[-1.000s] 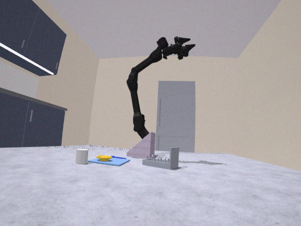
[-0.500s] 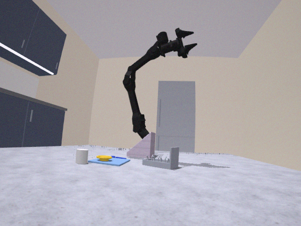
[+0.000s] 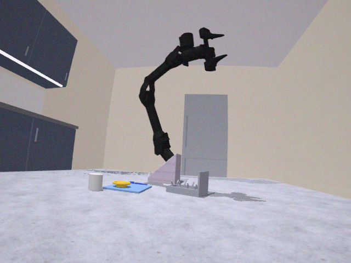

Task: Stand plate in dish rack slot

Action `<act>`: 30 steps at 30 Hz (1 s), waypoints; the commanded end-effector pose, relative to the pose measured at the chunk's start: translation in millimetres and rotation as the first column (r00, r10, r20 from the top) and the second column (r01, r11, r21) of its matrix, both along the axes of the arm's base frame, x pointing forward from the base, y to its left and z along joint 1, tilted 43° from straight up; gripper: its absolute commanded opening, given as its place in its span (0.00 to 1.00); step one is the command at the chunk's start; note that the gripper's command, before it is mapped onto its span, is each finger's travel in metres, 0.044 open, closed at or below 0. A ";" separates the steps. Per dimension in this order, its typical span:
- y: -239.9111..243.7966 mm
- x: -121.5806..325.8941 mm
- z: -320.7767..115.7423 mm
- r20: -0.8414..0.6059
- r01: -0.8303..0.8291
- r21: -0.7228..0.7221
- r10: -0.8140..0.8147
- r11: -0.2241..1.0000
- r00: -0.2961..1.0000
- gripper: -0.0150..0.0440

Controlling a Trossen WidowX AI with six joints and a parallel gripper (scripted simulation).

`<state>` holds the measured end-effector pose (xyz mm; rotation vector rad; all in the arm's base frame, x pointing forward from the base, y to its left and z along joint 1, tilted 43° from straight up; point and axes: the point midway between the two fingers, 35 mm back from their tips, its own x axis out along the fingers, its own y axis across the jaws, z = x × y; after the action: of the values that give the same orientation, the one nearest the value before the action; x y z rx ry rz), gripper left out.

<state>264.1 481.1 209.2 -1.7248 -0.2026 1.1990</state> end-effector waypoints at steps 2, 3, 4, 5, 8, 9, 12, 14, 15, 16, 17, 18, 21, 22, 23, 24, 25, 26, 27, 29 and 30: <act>-33.3 30.7 -10.4 -0.053 0.154 -0.013 -0.155 0.988 0.986 0.93; -40.2 36.8 -13.4 -0.064 0.186 -0.017 -0.187 0.982 0.980 0.93; -47.2 42.9 -16.3 -0.075 0.218 -0.021 -0.219 0.976 0.973 0.93; -54.4 48.7 -19.2 -0.085 0.250 -0.025 -0.251 0.968 0.964 0.93; -76.4 65.3 -27.6 -0.114 0.343 -0.039 -0.345 0.938 0.932 0.93; -84.0 70.5 -30.4 -0.122 0.374 -0.044 -0.376 0.927 0.918 0.93; -107.1 85.1 -38.5 -0.146 0.463 -0.058 -0.466 0.885 0.873 0.93; -122.9 94.0 -43.8 -0.160 0.519 -0.068 -0.523 0.852 0.837 0.93; -130.9 98.2 -46.3 -0.167 0.547 -0.074 -0.551 0.834 0.818 0.93; -138.9 102.2 -48.9 -0.173 0.574 -0.079 -0.578 0.815 0.797 0.93; -147.1 106.0 -51.4 -0.179 0.600 -0.084 -0.604 0.796 0.776 0.93; -155.2 109.7 -53.9 -0.184 0.626 -0.089 -0.630 0.775 0.754 0.93; -180.1 119.5 -61.1 -0.198 0.698 -0.104 -0.703 0.708 0.683 0.93; -188.4 122.5 -63.4 -0.202 0.721 -0.109 -0.725 0.684 0.658 0.93; -196.8 125.2 -65.7 -0.206 0.743 -0.114 -0.747 0.660 0.632 0.93; -205.3 127.8 -68.0 -0.209 0.764 -0.119 -0.768 0.634 0.605 0.93; -213.7 130.2 -70.2 -0.212 0.784 -0.124 -0.788 0.608 0.578 0.93; -222.2 132.4 -72.4 -0.214 0.803 -0.128 -0.807 0.582 0.550 0.93; -230.7 134.4 -74.5 -0.217 0.822 -0.133 -0.825 0.554 0.522 0.93; -247.8 138.0 -78.8 -0.220 0.856 -0.142 -0.859 0.497 0.462 0.93; -256.6 139.5 -80.9 -0.222 0.872 -0.146 -0.874 0.468 0.432 0.93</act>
<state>400.0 249.9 131.1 -1.3491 0.7514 0.6520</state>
